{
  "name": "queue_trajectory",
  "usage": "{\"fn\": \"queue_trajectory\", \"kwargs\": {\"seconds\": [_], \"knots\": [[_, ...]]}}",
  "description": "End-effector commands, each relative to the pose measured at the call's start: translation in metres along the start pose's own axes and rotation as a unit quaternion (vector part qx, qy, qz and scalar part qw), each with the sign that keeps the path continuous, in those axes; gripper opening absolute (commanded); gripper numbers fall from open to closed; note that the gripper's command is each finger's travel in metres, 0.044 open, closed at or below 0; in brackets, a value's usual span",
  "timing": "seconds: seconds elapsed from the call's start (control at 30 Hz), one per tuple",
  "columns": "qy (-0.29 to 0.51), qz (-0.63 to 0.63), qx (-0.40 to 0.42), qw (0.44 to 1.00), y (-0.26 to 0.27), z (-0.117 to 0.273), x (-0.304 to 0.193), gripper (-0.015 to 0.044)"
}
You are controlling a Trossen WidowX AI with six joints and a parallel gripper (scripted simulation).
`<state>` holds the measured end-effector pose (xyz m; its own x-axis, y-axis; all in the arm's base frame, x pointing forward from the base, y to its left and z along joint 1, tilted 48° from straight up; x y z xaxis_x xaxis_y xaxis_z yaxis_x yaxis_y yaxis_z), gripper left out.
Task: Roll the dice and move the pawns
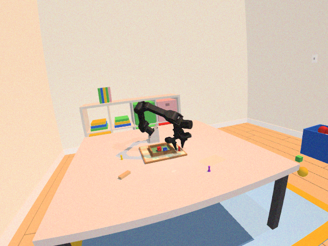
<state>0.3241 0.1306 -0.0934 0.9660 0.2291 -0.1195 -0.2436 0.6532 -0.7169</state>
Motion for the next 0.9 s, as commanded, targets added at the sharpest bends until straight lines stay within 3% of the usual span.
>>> {"fn": "queue_trajectory", "kwargs": {"seconds": [0.0,0.13,0.23,0.37,0.67,0.87], "knots": [[0.0,-0.001,0.0,1.0,0.0,0.0,0.0,0.0341],[0.0,0.0,0.0,1.0,0.0,0.011,0.0,0.044],[0.001,0.003,-0.001,1.0,0.0,0.045,-0.001,0.044],[0.001,0.004,-0.001,1.0,0.0,0.047,-0.001,0.044],[0.002,-0.159,0.007,0.987,0.027,0.062,-0.097,0.0204],[0.004,-0.287,0.001,0.958,0.028,0.055,-0.175,0.02]]}}
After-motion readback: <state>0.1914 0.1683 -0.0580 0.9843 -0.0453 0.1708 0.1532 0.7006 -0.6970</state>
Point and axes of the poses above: the point midway between the two fingers, 35 mm back from their tips, its own z axis back along the fingers, its own y axis across the jaws, x = y × z, the point moved 2 cm from there along z, back along the fingers, and after that the axes turned 4 degrees about -z, right-handed, at the moved point
